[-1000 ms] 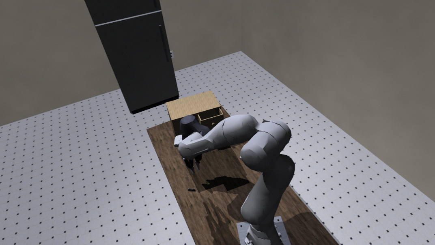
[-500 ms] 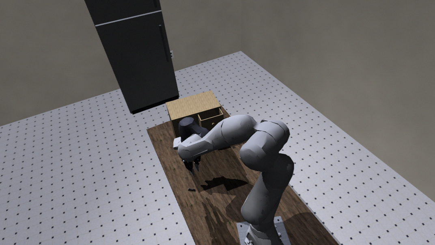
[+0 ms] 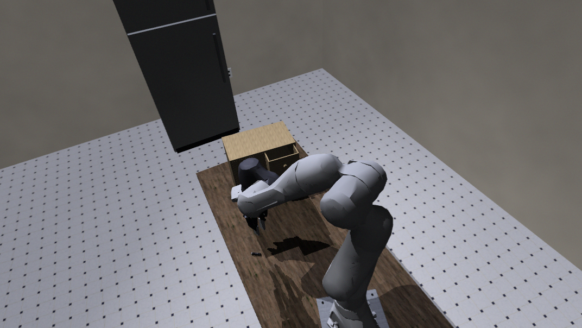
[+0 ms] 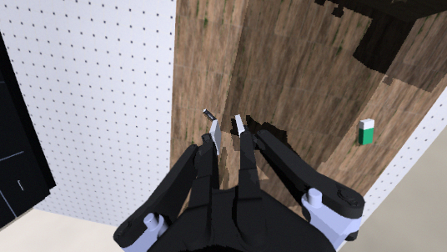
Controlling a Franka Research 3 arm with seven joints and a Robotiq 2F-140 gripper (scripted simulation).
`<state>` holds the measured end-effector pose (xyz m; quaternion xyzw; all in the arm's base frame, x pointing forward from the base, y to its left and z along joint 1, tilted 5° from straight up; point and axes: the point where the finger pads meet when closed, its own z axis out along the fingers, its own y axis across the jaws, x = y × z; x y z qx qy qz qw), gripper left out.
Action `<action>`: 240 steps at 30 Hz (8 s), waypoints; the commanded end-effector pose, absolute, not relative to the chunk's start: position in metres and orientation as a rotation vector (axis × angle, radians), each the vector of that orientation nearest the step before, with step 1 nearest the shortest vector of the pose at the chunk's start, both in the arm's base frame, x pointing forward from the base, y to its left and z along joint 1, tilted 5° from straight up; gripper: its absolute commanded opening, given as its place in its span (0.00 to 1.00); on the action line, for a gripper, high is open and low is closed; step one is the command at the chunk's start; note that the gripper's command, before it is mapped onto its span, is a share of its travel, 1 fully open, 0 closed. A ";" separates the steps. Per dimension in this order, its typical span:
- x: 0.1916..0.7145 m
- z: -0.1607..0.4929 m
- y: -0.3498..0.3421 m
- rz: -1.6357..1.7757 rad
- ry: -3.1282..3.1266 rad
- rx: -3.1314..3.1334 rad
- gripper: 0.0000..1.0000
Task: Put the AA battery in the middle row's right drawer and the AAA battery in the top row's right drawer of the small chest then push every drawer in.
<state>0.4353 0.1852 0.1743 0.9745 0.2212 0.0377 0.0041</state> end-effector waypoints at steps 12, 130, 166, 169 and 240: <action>0.432 0.163 0.194 0.113 0.864 2.998 0.20; 0.413 0.125 0.227 0.089 1.410 2.744 0.20; 0.411 0.121 0.230 0.086 1.461 2.713 0.15; 0.411 0.121 0.230 0.086 1.461 2.713 0.15; 0.416 0.069 0.227 0.086 1.461 2.714 0.15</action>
